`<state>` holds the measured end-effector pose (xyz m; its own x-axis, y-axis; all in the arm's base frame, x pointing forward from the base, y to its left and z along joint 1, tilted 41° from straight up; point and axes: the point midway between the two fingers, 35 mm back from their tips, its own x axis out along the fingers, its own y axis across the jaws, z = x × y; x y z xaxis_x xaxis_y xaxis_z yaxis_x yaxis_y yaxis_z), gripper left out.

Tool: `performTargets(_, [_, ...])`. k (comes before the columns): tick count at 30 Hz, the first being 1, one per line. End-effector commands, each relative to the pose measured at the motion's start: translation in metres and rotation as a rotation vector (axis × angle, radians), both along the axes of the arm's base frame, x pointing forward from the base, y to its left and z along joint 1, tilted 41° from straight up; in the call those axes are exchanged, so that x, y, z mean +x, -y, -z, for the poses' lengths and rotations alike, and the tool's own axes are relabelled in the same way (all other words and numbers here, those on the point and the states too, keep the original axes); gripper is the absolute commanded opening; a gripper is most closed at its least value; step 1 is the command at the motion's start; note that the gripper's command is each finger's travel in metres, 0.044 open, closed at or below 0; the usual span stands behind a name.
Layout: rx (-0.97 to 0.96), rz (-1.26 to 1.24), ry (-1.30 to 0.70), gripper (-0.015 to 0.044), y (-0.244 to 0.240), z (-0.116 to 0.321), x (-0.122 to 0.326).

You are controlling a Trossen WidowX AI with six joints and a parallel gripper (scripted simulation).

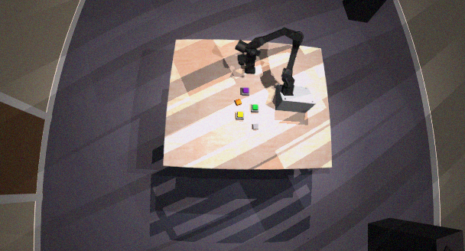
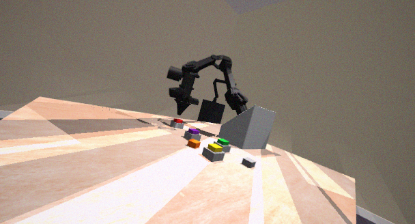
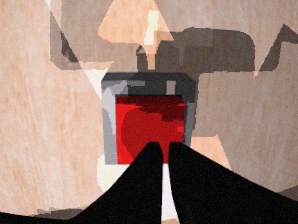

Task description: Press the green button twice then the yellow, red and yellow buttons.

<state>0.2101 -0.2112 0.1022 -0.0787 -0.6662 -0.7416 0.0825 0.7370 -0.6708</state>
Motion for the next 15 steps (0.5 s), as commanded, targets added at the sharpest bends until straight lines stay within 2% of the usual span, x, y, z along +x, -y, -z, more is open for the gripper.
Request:
performTargets(1, [0.009,-0.003,-0.012,0.002,0.004,0.009,-0.003])
performTargets(15, [0.008,-0.004,-0.012,0.002,0.018,0.025,-0.005])
